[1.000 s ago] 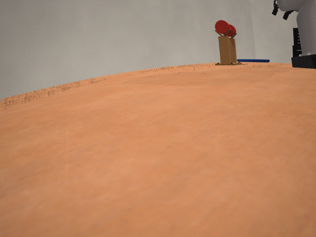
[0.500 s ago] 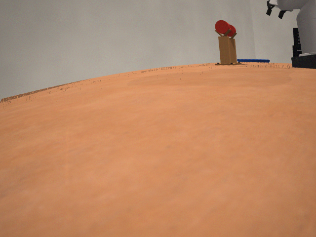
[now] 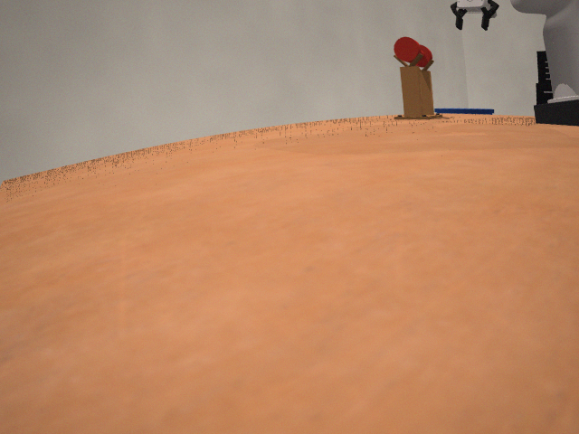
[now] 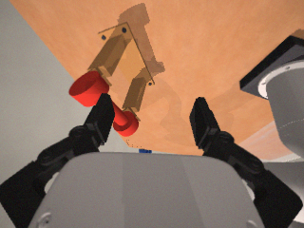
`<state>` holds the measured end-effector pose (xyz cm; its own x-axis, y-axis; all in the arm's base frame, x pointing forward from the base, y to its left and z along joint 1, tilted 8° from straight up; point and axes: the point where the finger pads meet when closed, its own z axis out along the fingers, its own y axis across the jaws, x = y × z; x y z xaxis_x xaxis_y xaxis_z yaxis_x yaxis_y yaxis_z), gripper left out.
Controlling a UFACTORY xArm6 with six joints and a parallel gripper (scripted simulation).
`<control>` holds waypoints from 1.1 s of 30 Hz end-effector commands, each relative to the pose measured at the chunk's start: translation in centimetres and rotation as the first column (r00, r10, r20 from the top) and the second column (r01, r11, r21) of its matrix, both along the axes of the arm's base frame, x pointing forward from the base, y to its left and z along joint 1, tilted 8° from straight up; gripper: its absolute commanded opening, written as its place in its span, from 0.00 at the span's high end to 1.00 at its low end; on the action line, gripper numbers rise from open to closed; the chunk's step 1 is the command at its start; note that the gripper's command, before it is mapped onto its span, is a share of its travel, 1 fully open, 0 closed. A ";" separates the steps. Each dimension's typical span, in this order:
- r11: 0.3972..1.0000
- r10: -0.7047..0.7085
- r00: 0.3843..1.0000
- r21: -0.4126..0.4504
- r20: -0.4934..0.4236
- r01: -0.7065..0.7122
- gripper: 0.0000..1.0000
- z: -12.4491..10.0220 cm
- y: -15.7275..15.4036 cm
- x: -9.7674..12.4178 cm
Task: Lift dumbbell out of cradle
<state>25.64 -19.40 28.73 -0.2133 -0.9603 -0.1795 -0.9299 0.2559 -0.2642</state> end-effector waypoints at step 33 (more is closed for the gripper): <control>0.921 0.291 0.934 -0.205 -0.205 -0.332 0.00 -1.4 12.5 16.4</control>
